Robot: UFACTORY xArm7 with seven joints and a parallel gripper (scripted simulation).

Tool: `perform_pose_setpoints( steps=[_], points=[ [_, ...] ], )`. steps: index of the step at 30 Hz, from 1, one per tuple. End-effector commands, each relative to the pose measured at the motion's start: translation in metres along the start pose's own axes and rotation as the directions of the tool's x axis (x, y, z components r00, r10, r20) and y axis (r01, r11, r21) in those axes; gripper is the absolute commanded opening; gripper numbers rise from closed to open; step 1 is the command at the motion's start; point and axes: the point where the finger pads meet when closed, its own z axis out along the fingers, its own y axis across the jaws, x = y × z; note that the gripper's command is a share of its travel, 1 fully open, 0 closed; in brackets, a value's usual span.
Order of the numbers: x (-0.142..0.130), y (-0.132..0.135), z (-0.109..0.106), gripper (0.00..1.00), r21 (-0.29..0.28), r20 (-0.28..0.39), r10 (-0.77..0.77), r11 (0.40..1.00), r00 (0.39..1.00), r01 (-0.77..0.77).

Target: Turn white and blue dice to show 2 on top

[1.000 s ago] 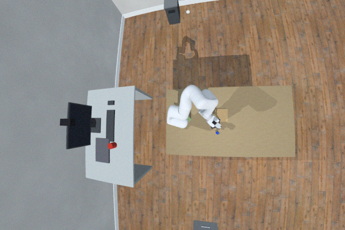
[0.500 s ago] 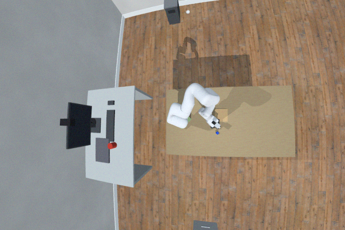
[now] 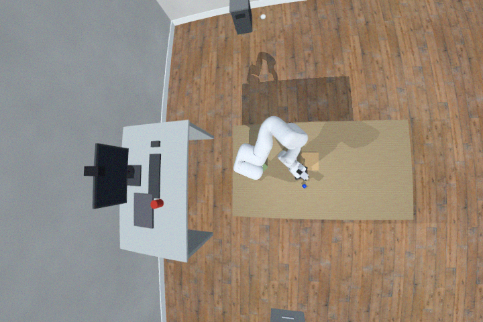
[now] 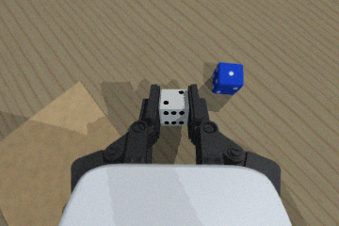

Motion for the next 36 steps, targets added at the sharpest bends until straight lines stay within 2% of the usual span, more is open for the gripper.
perform_pose_setpoints(
  steps=[1,36],
  points=[
    [0.0006,-0.0003,0.0002,0.21,0.0,-0.001,0.001,1.0,1.0,-0.001],
    [-0.0037,-0.0003,0.0025,0.21,0.0,-0.001,0.001,1.0,1.0,-0.001]
  ],
)
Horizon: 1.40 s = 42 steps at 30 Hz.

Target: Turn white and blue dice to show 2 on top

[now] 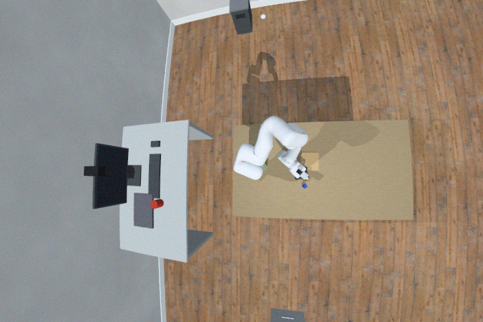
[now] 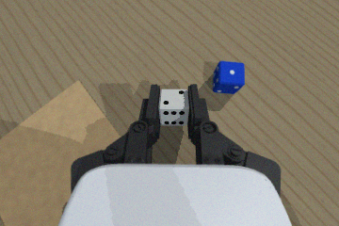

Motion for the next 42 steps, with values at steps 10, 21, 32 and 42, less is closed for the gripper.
perform_pose_setpoints(
  steps=[10,21,32,42],
  points=[
    [-0.0058,-0.0003,0.0036,0.21,0.0,-0.001,0.001,1.0,1.0,-0.001],
    [-0.0065,-0.0003,0.004,0.21,0.0,-0.001,0.001,1.0,1.0,-0.001],
    [-0.0065,-0.0003,0.004,0.21,0.0,-0.001,0.001,1.0,1.0,-0.001],
    [-0.0065,-0.0003,0.004,0.21,0.0,-0.001,0.001,1.0,1.0,-0.001]
  ],
)
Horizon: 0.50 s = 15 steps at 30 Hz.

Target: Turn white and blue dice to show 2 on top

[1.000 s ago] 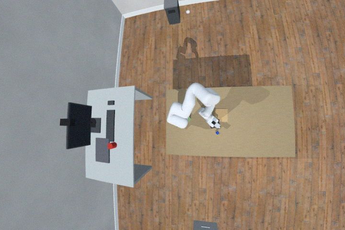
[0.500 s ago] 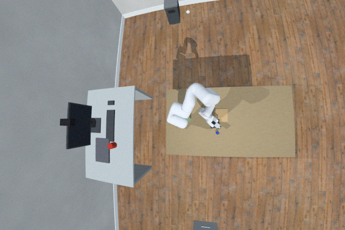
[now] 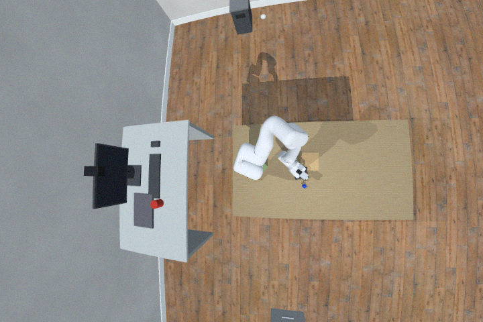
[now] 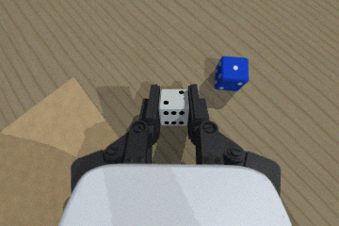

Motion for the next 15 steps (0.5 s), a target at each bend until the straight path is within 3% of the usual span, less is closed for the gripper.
perform_pose_setpoints(
  steps=[1,8,15],
  points=[
    [0.0007,-0.0003,0.0001,0.21,0.0,-0.001,0.001,1.0,1.0,-0.001],
    [0.0007,-0.0003,0.0001,0.21,0.0,-0.001,0.001,1.0,1.0,-0.001],
    [0.0007,-0.0003,0.0001,0.33,0.0,-0.001,0.001,1.0,1.0,-0.001]
  ],
)
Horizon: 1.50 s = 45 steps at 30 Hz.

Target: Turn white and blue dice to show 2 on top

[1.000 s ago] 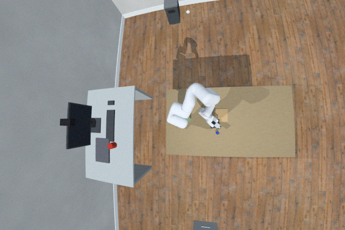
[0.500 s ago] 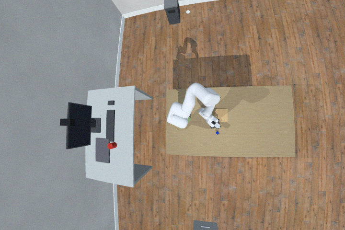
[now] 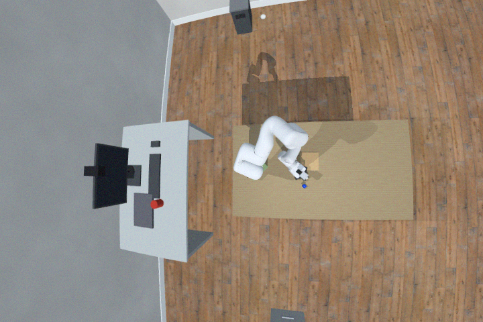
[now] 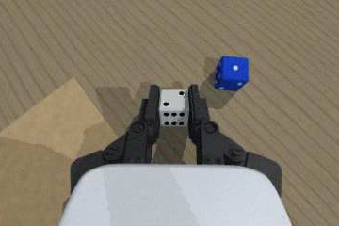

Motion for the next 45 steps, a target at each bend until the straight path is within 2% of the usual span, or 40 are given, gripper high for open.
perform_pose_setpoints(
  steps=[1,4,5,7,8,45],
  points=[
    [0.0007,-0.0003,0.0001,0.33,0.0,-0.001,0.001,1.0,1.0,-0.001],
    [0.0007,-0.0003,0.0001,0.33,0.0,-0.001,0.001,1.0,1.0,-0.001],
    [0.0007,-0.0003,0.0001,0.37,0.0,-0.001,0.001,1.0,1.0,-0.001],
    [0.0007,-0.0003,0.0001,0.37,0.0,-0.001,0.001,1.0,1.0,-0.001],
    [0.0007,-0.0003,0.0001,0.42,0.0,-0.001,0.001,1.0,1.0,-0.001],
    [0.0007,-0.0003,0.0001,0.42,0.0,-0.001,0.001,1.0,1.0,-0.001]
  ],
)
